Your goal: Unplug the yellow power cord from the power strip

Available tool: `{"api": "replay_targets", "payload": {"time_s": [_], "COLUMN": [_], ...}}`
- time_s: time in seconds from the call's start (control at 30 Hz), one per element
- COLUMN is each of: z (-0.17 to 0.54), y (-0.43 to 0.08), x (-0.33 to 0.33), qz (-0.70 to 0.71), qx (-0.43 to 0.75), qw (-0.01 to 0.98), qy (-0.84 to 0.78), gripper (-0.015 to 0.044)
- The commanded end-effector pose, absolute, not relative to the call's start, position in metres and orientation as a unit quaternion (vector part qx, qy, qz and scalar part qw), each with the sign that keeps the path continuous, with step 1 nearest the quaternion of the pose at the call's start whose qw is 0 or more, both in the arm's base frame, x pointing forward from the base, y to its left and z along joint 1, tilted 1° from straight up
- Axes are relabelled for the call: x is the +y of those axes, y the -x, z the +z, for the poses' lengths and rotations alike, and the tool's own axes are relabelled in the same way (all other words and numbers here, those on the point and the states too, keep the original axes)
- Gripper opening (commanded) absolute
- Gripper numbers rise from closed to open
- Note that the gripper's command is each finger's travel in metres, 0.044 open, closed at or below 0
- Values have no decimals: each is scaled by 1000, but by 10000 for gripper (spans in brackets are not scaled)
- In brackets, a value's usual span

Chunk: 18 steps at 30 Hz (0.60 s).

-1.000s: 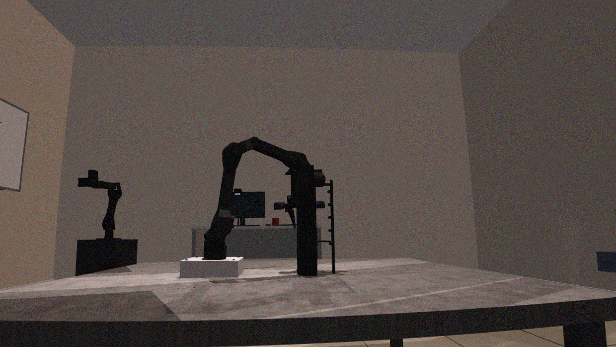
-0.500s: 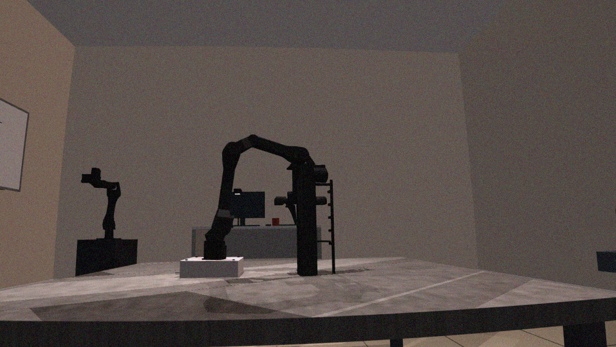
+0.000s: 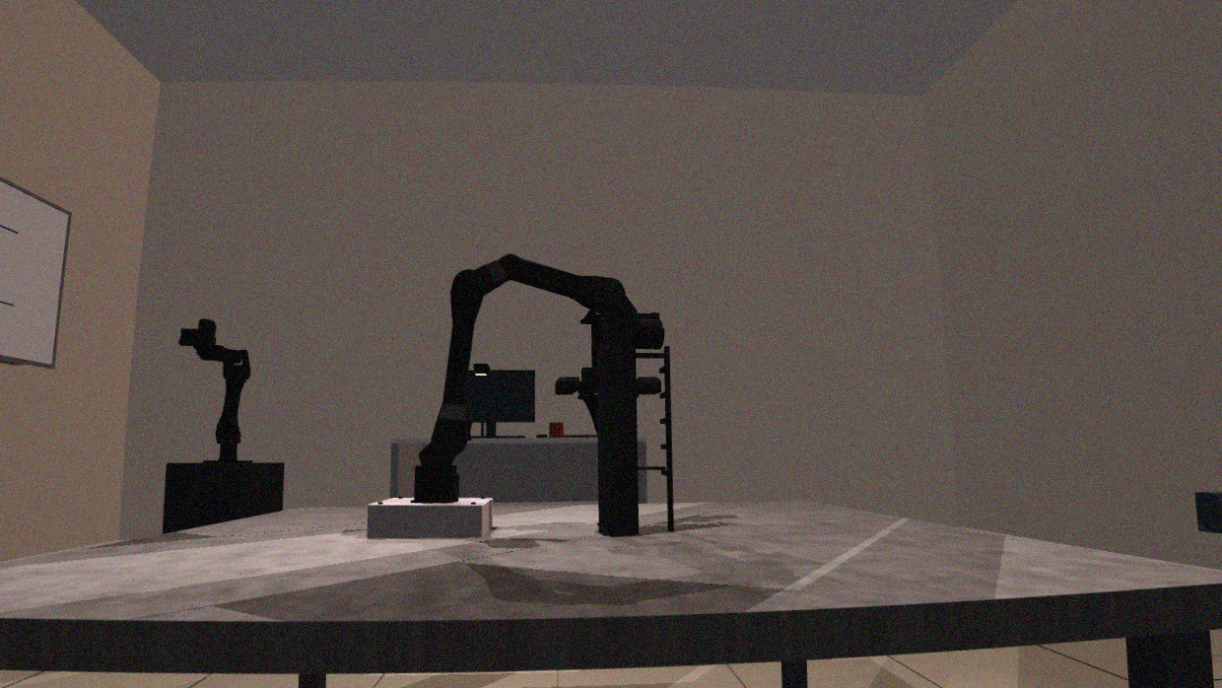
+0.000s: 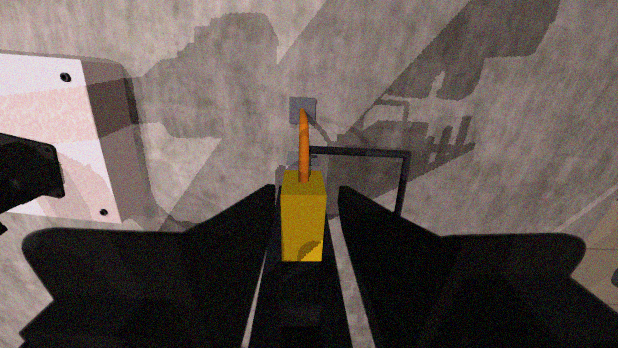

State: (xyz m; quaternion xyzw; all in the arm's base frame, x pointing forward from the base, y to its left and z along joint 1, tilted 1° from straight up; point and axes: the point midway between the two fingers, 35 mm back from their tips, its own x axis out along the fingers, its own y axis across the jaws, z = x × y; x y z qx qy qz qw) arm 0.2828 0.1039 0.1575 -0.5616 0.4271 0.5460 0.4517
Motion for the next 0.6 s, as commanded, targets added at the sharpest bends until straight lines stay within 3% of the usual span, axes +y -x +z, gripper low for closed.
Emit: {"api": "replay_targets", "payload": {"time_s": [0.0,0.57], "z": [157,145], "y": [-283,-285], "x": [97,90], "qz": [546,546], "qx": [428,428], "qw": [449,449], "qy": [563,563], "gripper": [160,160]}}
